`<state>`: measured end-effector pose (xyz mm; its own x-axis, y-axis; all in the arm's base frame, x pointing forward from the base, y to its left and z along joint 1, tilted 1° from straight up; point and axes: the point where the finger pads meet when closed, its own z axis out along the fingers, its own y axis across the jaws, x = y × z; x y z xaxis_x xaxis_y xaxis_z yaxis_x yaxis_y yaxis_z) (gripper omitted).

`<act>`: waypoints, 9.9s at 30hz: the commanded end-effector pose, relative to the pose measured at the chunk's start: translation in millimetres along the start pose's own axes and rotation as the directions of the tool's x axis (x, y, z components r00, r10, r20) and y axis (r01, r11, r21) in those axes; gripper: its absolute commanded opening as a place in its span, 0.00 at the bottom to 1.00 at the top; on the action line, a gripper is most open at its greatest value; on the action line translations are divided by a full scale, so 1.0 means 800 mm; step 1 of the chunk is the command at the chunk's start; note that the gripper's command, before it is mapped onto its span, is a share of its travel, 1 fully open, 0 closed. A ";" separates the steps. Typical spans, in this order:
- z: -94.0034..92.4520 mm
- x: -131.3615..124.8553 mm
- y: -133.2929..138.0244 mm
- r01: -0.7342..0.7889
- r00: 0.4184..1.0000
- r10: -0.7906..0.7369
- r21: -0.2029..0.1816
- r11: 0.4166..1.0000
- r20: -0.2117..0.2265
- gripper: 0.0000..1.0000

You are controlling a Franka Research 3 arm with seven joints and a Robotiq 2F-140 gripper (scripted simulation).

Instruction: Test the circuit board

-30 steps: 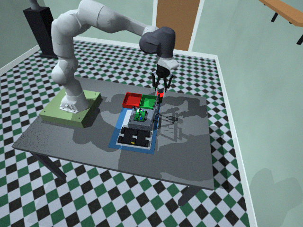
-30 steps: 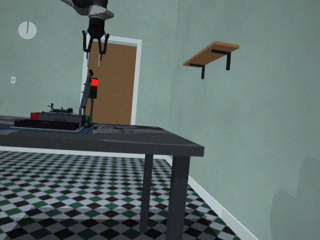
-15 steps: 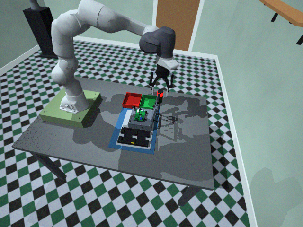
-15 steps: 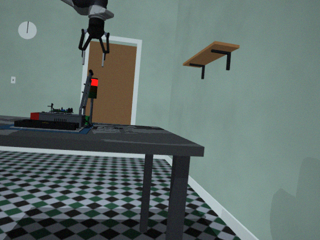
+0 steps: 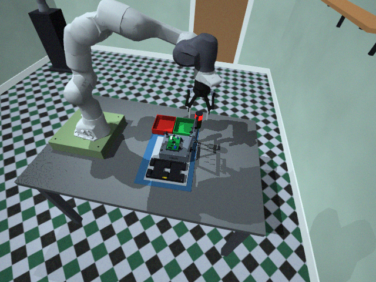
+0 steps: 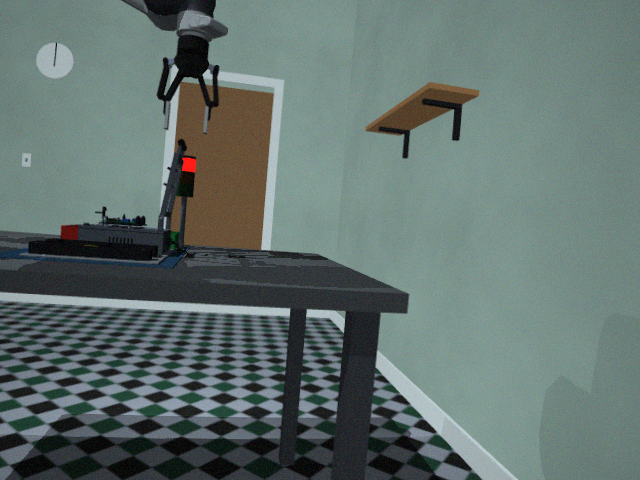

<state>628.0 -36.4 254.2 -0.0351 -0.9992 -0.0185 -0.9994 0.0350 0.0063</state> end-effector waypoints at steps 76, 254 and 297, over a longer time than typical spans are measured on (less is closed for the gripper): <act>0.121 0.001 0.166 0.000 1.000 0.000 0.000 1.000 -0.002 0.58; 0.297 0.003 0.166 0.000 1.000 0.000 0.000 1.000 -0.002 0.51; 0.292 0.004 0.166 0.000 1.000 0.000 0.000 1.000 -0.002 0.51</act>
<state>495.0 -28.3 21.0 -0.0387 -0.9991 -0.0168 -0.9992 0.0386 0.0034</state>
